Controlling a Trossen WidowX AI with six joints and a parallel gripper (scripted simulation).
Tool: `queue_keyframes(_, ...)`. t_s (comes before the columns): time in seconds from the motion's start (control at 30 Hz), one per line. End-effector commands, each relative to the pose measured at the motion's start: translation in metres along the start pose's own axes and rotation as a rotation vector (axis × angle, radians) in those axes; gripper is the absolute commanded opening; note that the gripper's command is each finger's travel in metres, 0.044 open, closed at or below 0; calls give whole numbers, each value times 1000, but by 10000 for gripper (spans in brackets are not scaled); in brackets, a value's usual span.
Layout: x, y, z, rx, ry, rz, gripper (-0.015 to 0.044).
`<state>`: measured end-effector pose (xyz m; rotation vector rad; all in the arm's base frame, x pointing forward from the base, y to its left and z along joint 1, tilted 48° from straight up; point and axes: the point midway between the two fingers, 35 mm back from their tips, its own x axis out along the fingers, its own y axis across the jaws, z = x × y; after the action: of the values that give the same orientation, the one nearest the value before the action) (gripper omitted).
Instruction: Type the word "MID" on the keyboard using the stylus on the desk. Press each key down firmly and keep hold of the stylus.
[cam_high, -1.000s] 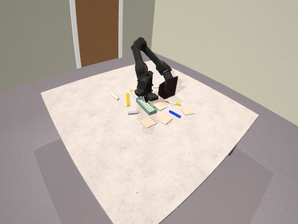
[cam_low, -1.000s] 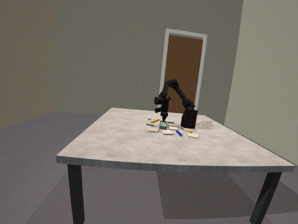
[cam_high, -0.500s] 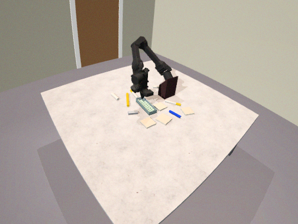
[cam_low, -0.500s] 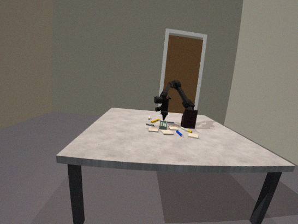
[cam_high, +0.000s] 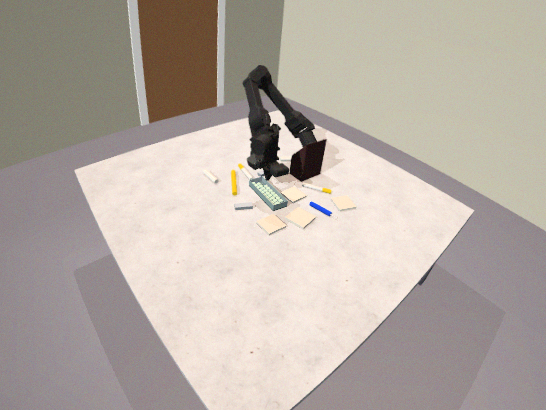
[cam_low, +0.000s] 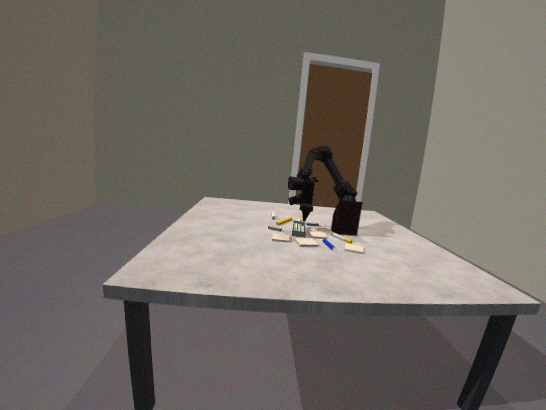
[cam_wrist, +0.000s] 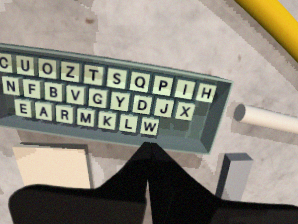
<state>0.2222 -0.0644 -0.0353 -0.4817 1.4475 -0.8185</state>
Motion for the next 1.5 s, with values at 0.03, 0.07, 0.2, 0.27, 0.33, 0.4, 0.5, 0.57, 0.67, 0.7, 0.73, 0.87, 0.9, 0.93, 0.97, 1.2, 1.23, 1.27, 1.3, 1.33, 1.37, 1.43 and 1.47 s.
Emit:
queue_keyframes(0.03, 2, 4, -7, 4, 6, -1, 0)
queue_keyframes(0.07, 2, 4, -7, 4, 6, -1, 0)
queue_keyframes(0.2, 2, 4, -7, 4, 6, -1, 0)
queue_keyframes(0.27, 1, 12, -6, 4, 6, 1, 0)
queue_keyframes(0.33, 0, 33, -4, 4, 5, 4, 0)
queue_keyframes(0.4, 0, 57, -4, 5, 5, 5, 0)
queue_keyframes(0.5, 1, 74, -6, 6, 5, 4, 0)
queue_keyframes(0.57, 1, 74, -6, 6, 5, 4, 0)
queue_keyframes(0.67, 1, 74, -6, 6, 5, 4, 0)
queue_keyframes(0.7, 1, 74, -6, 6, 5, 4, 0)
queue_keyframes(0.73, 1, 74, -6, 6, 5, 4, 0)
queue_keyframes(0.87, -9, 75, -5, 5, 5, 6, 0)
queue_keyframes(0.9, -21, 76, -5, 5, 5, 7, 0)
queue_keyframes(0.93, -37, 76, -5, 5, 5, 8, 0)
queue_keyframes(0.97, -49, 75, -5, 5, 5, 8, 0)
queue_keyframes(1.2, -56, 77, -4, 1, -10, 11, 0)
queue_keyframes(1.23, -57, 77, -4, 2, -11, 12, 0)
queue_keyframes(1.27, -57, 77, -4, 2, -10, 12, 0)
queue_keyframes(1.3, -57, 76, -4, 3, -8, 10, 0)
queue_keyframes(1.33, -57, 76, -4, 3, -6, 10, 26)
queue_keyframes(1.37, -57, 76, -4, 3, -6, 10, 53)
queue_keyframes(1.43, -57, 76, -4, 3, -6, 10, 105)
queue_keyframes(1.47, -57, 76, -4, 4, -6, 10, 79)
